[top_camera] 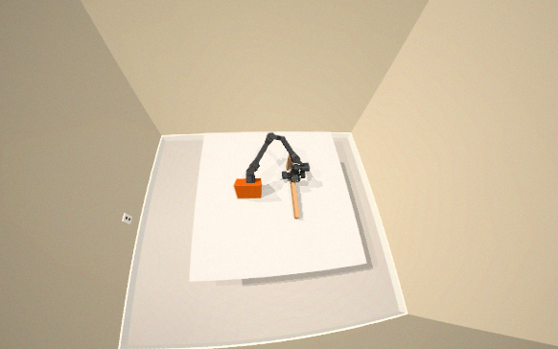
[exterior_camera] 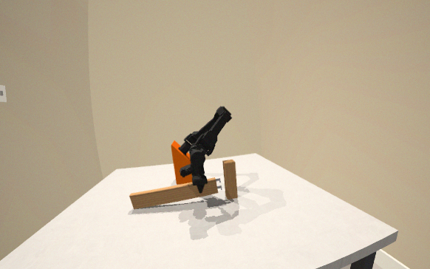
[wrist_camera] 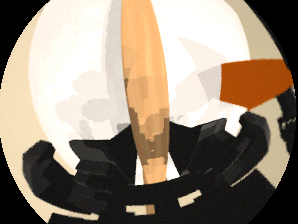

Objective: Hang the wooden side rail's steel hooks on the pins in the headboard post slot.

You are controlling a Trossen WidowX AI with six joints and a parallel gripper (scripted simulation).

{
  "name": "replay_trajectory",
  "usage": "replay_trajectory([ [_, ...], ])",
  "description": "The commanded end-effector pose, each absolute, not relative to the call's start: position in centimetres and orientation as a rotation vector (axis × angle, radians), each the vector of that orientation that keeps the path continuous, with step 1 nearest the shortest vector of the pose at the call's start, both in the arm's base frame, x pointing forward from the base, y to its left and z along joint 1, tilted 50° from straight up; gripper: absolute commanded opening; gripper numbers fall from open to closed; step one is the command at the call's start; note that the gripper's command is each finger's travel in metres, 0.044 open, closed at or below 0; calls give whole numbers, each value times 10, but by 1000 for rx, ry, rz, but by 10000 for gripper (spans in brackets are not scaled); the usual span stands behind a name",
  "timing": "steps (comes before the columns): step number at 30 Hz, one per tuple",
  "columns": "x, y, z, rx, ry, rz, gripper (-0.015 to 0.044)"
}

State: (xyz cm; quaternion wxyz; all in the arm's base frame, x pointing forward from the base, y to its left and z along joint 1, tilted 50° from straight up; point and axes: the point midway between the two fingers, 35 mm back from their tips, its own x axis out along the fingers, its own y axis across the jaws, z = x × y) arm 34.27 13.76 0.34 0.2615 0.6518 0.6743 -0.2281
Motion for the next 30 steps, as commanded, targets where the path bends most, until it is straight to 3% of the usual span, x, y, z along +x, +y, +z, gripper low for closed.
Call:
replay_trajectory([
  [1,348,137,7,1773,1814,-606,0],
  [30,346,138,10,1773,1814,-606,0],
])
